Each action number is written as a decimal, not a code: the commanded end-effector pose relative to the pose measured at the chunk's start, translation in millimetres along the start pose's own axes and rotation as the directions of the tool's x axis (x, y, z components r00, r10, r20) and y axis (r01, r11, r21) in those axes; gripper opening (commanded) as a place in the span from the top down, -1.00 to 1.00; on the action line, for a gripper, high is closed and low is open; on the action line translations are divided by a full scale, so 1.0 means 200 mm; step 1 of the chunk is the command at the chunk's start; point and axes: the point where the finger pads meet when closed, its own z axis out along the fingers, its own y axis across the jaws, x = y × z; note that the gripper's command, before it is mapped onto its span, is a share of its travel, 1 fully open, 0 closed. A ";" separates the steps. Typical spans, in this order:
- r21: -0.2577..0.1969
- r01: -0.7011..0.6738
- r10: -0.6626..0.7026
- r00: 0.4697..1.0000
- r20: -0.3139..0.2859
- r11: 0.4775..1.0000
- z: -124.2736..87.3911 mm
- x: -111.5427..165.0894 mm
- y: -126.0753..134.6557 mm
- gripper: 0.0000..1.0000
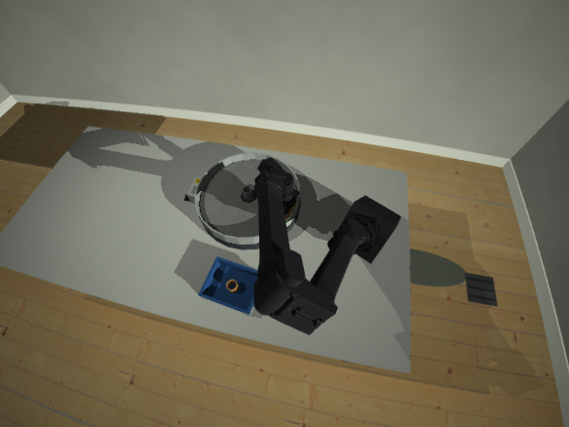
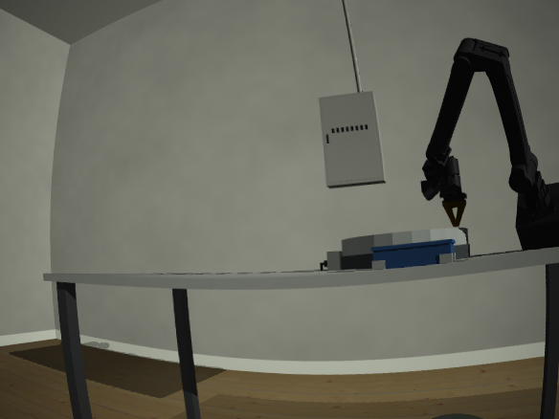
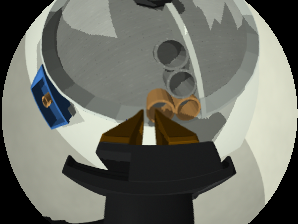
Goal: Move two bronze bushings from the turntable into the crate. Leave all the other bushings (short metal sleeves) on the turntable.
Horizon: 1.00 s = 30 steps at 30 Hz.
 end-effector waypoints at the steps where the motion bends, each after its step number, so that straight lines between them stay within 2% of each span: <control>1: -0.005 -0.002 0.002 1.000 -0.017 1.000 0.03 -0.01 0.01 0.71; 30: -0.006 -0.001 0.001 1.000 -0.019 1.000 0.04 0.01 0.01 0.71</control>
